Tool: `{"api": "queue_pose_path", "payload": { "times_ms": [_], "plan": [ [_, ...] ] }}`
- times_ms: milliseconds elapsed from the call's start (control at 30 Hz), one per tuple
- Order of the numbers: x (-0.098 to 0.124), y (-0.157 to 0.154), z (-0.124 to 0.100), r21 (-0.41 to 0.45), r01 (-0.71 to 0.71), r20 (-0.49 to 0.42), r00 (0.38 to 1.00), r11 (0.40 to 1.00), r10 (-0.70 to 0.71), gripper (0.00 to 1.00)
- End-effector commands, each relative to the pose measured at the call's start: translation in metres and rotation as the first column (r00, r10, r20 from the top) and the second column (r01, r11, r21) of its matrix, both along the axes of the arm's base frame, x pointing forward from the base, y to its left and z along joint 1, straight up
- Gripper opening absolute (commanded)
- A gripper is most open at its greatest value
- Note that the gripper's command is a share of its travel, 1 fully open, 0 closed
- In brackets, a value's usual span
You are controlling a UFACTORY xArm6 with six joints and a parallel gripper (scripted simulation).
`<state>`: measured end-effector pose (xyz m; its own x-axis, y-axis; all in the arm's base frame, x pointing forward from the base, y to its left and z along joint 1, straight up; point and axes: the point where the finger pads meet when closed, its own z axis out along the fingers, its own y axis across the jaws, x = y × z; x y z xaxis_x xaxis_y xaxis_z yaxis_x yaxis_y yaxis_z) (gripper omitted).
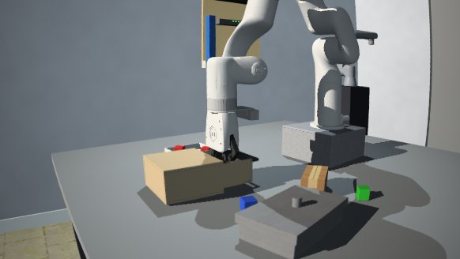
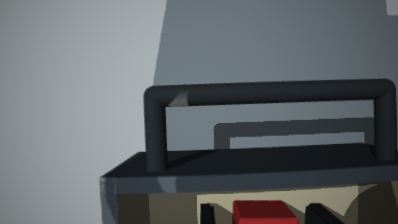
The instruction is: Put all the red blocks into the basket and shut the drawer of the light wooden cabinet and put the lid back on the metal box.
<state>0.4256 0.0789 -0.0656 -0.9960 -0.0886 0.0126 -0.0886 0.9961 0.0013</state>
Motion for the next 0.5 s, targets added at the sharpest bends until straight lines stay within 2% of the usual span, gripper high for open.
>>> {"api": "queue_pose_path", "payload": {
  "times_ms": [0, 467],
  "plan": [
    [0.0017, 0.0003, -0.0002, 0.001, 0.000, 0.004, 1.000, 1.000, 0.000, 0.60],
    [0.0017, 0.0003, -0.0016, 0.001, 0.000, 0.004, 1.000, 1.000, 0.000, 0.60]
  ]
}}
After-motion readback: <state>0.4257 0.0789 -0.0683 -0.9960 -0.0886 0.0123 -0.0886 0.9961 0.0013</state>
